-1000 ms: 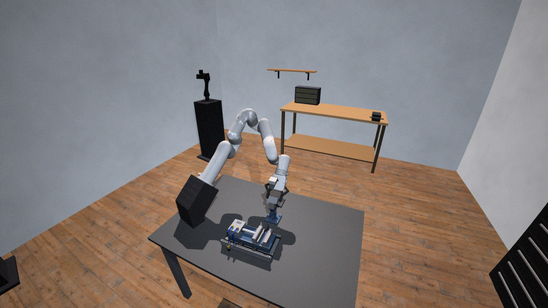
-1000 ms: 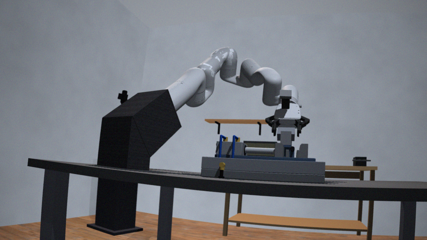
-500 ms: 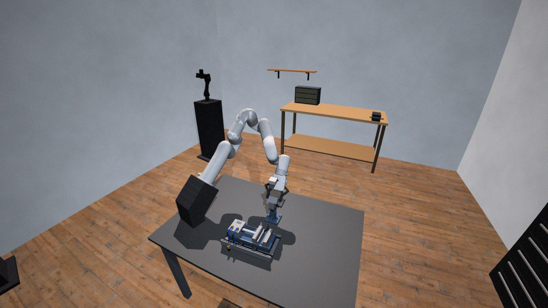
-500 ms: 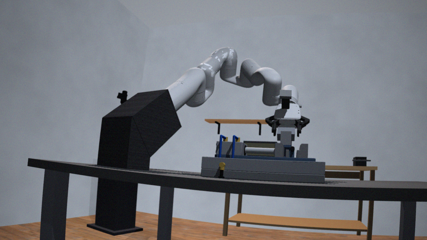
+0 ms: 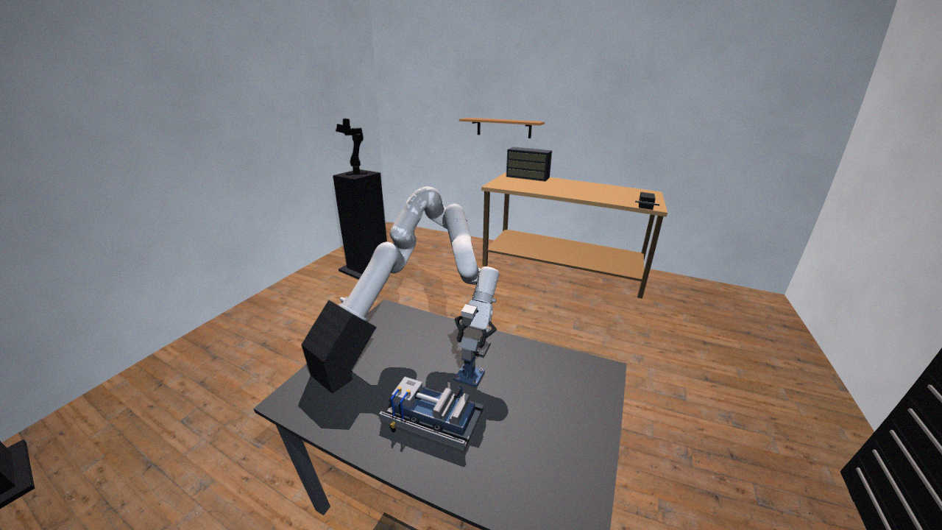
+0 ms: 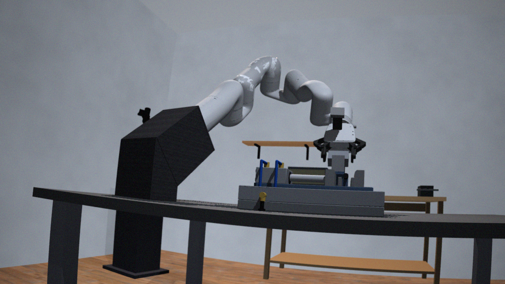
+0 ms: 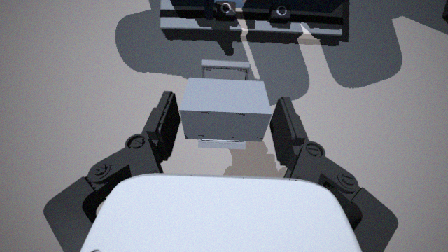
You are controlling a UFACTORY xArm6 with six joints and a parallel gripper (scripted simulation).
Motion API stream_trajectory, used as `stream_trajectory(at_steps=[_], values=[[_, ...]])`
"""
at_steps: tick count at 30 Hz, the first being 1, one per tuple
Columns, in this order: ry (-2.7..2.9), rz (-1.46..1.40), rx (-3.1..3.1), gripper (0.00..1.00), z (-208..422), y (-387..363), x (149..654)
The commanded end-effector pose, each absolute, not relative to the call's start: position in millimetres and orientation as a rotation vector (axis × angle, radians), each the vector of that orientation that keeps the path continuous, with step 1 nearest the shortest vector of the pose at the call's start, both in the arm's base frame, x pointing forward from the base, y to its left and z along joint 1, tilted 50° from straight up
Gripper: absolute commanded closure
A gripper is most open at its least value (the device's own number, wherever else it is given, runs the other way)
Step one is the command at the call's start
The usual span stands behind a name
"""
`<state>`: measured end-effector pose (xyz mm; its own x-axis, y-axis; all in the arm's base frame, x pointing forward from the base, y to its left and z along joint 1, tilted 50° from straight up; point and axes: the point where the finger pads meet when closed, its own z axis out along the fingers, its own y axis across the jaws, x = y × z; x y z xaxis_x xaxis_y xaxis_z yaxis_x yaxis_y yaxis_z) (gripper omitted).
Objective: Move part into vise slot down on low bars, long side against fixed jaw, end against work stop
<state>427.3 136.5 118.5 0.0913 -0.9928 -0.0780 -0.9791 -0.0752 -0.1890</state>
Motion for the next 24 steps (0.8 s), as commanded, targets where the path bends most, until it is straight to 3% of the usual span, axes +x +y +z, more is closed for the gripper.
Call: stream_trajectory(at_steps=[1,24], values=[[1.992,-0.104,-2.166,0.11,118.9,136.8,427.9],[1.975,-0.068,-2.153,0.11,118.9,136.5,427.9]])
